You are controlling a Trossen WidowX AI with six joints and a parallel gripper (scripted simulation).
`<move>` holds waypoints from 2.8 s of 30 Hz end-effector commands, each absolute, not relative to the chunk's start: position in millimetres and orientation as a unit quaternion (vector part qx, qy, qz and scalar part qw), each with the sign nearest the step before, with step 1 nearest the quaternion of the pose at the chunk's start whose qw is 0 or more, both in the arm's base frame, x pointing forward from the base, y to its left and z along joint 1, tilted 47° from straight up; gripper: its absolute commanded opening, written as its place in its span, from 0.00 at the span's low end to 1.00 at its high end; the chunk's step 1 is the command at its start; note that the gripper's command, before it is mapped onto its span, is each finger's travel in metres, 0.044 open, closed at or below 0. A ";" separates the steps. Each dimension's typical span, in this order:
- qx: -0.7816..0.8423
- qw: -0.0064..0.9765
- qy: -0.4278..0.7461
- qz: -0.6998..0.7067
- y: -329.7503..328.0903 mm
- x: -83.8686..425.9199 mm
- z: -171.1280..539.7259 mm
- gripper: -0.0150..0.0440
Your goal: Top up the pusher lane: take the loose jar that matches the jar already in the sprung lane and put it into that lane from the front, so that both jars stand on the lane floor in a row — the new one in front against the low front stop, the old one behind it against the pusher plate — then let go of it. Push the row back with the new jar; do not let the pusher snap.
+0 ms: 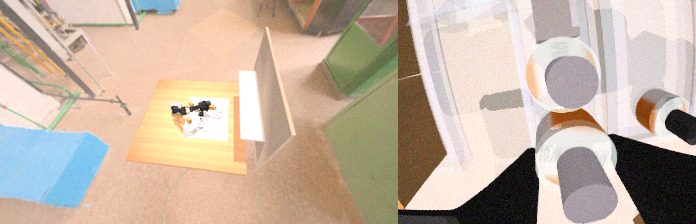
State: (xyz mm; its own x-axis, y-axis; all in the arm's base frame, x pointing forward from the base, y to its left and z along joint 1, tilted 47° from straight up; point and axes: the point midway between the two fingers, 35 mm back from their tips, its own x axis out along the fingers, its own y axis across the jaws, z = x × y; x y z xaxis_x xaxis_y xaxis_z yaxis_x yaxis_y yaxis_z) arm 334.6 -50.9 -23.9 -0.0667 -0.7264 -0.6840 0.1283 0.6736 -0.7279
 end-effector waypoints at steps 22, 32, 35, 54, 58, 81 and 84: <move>-0.230 0.652 0.641 -0.334 -52.4 344.5 -22.4 0.25; -0.230 0.652 0.641 -0.334 -54.5 344.4 -24.4 0.25; -0.230 0.652 0.641 -0.334 -55.1 344.4 -24.9 0.25; -0.230 0.652 0.641 -0.334 -59.2 343.5 -28.5 0.25; -0.230 0.652 0.641 -0.334 -60.0 343.3 -29.2 0.25; -0.230 0.652 0.641 -0.334 -65.3 341.8 -33.1 0.25; -0.230 0.652 0.641 -0.334 -65.9 341.6 -33.5 0.25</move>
